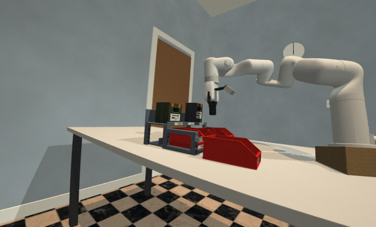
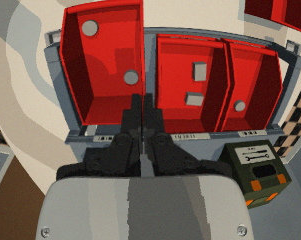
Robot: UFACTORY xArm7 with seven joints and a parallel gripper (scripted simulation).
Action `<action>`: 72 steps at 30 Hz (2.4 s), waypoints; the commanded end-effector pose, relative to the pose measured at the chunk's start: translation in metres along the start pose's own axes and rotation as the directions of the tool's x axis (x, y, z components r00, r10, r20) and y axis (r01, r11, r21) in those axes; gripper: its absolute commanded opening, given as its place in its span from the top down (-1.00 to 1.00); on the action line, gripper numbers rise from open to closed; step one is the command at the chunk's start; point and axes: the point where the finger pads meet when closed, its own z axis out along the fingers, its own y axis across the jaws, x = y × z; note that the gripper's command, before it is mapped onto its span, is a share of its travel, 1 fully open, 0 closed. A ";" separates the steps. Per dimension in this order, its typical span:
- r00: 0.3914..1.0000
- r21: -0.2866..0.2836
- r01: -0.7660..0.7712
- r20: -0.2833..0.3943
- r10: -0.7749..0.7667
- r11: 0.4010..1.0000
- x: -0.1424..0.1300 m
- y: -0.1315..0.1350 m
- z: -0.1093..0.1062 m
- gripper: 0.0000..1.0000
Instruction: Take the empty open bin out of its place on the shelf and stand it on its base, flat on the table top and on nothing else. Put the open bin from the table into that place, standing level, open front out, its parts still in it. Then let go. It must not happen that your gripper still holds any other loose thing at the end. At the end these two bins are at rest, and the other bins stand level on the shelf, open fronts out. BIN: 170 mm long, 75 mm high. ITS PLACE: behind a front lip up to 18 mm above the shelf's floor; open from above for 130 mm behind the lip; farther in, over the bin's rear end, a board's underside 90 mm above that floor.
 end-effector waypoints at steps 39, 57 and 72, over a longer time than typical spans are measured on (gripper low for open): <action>0.232 0.057 0.971 -0.013 -0.973 0.231 0.120 -0.048 0.038 1.00; 0.000 0.088 0.996 0.001 -1.000 0.000 0.120 -0.048 0.038 1.00; 0.000 0.088 0.996 0.001 -1.000 0.000 0.120 -0.048 0.038 1.00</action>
